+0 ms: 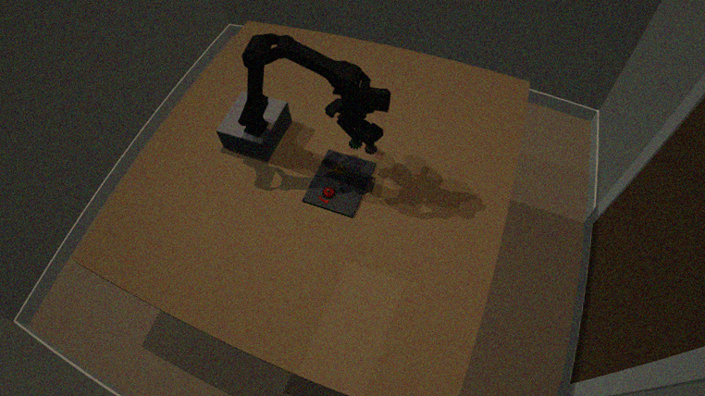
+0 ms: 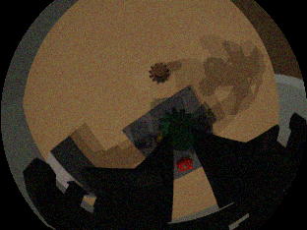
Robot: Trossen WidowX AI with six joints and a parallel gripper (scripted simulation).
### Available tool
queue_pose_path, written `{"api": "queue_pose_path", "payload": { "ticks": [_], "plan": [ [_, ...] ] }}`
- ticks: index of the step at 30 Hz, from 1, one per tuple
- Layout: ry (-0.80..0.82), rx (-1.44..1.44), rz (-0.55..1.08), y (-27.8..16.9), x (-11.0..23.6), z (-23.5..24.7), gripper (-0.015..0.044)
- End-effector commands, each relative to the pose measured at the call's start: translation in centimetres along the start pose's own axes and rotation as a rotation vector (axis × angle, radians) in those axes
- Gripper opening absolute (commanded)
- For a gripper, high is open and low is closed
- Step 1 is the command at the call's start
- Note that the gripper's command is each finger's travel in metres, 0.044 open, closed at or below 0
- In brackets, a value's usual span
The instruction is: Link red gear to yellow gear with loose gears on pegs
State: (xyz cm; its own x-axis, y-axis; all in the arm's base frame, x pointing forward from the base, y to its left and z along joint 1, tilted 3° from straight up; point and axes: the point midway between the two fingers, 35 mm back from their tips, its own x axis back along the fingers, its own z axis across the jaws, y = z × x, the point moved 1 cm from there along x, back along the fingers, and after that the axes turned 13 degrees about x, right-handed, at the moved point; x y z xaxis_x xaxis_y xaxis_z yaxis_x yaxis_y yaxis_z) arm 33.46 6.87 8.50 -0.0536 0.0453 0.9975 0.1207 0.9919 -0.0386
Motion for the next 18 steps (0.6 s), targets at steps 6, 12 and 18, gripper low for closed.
{"api": "queue_pose_path", "payload": {
  "ticks": [6, 12, 18],
  "plan": [
    [0.005, 0.007, 0.001, -2.2, -0.9, -0.5, 0.0000],
    [0.004, 0.008, 0.002, -3.6, -1.3, -0.9, 0.0000],
    [0.004, 0.010, 0.004, -5.1, -1.8, -1.2, 0.0000]
  ]
}}
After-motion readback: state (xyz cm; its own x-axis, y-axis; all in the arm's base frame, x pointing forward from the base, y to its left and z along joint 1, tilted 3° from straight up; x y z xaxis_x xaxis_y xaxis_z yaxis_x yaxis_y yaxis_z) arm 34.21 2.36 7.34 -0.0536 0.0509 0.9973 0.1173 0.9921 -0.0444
